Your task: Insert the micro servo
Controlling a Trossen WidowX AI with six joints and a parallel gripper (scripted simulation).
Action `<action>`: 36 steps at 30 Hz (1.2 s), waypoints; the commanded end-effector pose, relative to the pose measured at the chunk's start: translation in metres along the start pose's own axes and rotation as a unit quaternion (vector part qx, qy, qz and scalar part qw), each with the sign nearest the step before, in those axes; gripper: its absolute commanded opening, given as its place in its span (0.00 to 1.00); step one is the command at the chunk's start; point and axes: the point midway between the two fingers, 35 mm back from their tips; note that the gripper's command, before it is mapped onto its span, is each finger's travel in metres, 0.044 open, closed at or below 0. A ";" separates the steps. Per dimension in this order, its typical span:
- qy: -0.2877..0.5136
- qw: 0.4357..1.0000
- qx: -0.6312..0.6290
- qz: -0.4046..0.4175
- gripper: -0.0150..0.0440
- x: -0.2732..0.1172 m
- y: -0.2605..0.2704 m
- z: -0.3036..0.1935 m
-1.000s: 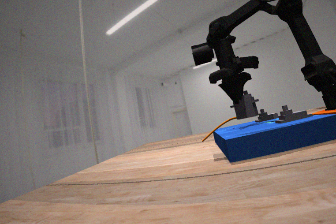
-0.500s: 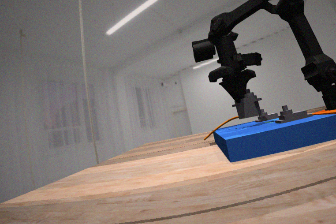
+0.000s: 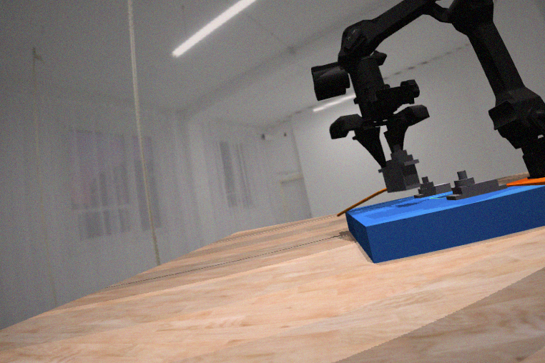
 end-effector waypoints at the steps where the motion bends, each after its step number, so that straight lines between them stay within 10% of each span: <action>1: 0.002 0.997 0.080 -0.004 0.25 -0.002 0.000 -0.001; 36: 0.000 0.773 0.634 -0.005 0.25 -0.002 0.000 -0.001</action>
Point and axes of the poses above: the point midway between the two fingers, 35 mm back from their tips, its own x axis out along the fingers, its own y axis across the jaws, z = x × y, and after that the axes turned 3 degrees about -x, right-handed
